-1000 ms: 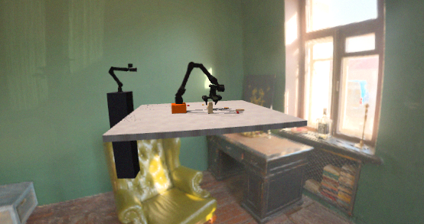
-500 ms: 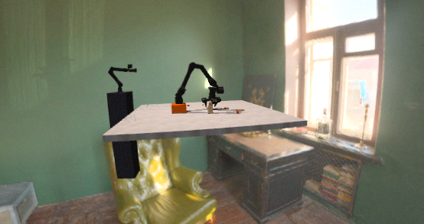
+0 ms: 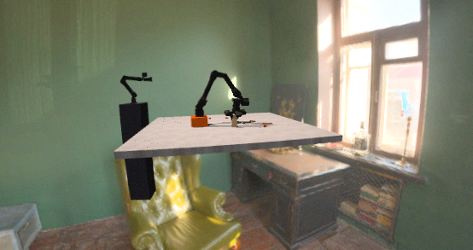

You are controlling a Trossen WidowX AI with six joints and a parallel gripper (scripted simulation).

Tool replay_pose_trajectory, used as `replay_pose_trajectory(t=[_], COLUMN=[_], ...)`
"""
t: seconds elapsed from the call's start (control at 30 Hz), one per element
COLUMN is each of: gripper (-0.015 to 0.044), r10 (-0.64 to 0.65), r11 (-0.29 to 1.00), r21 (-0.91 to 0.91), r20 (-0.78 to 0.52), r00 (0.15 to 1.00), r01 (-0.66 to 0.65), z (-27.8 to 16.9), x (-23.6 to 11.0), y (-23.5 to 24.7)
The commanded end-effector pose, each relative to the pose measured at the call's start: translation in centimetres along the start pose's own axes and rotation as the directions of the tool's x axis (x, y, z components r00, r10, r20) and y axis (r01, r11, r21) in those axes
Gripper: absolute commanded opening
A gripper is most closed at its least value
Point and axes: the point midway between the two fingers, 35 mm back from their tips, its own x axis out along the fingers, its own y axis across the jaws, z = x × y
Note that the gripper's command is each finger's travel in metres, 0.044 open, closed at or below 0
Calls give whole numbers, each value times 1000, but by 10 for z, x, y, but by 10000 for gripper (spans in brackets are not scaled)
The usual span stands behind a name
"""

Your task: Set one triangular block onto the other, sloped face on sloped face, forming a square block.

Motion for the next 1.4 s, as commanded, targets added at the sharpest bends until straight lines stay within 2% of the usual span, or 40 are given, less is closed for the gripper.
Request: replay_pose_trajectory(t=[0.0, 0.03, 0.2, 0.33, 0.77, 1.07, 1.37], gripper=[125, 118, 0, 0, 0, 0, 0], r10=[0, 0, 0, -1, -4, -5, -6], r11=[1000, 1000, 1000, 1000, 1000, 1000, 1000], r21=[4, 4, 1, 1, 2, 2, 3], r20=[-4, -4, -1, 13, 341, 547, 723], r00=[1000, 1000, 1000, 1000, 940, 837, 690], r01=[0, 0, 0, 1, 4, 5, 6], z=[-1, -1, -1, -2, -25, -42, -59], x=[0, 0, -2, -2, -9, -10, -7], y=[0, 0, 0, 0, 0, 0, -1])
